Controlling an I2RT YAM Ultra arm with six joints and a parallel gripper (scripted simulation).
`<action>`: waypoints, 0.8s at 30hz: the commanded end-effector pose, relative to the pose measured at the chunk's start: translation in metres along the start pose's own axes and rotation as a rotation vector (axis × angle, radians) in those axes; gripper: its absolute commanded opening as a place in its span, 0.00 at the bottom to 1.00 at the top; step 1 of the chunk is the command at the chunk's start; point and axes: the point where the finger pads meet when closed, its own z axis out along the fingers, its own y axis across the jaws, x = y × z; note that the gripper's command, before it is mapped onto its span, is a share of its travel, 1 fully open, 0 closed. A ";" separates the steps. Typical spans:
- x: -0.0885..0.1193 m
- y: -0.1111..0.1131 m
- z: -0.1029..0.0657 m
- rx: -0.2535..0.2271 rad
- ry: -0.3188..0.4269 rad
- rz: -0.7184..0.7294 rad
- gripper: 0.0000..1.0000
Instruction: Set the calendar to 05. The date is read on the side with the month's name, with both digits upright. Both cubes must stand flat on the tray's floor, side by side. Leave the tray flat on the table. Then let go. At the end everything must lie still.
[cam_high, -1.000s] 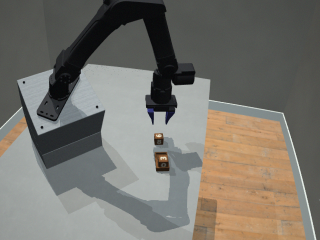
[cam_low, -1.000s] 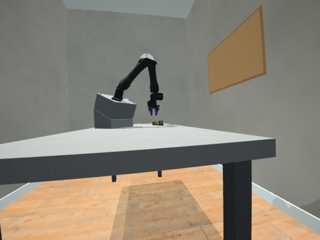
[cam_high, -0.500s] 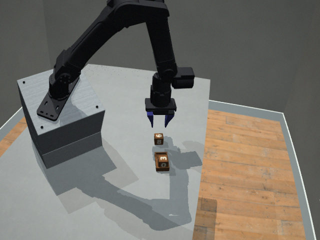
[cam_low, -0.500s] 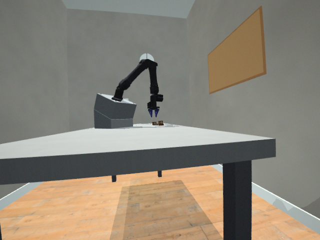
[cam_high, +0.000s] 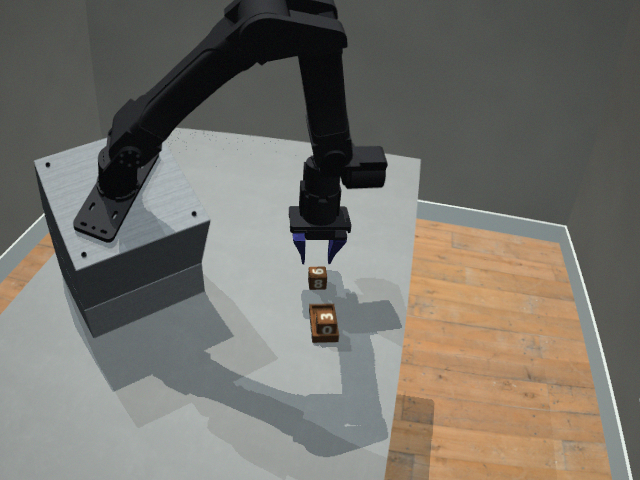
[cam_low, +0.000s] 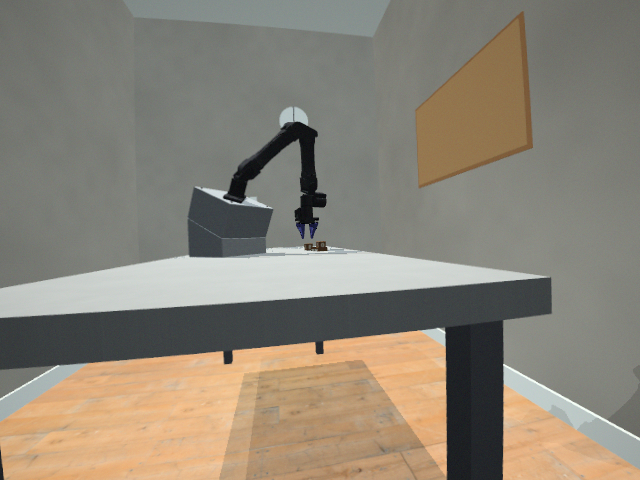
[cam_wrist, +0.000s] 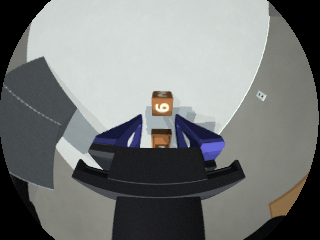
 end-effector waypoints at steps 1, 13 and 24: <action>-0.002 -0.008 0.000 0.023 -0.011 0.000 0.47; -0.002 -0.008 0.011 0.023 -0.010 0.000 0.47; -0.002 -0.008 0.013 0.023 -0.010 0.000 0.47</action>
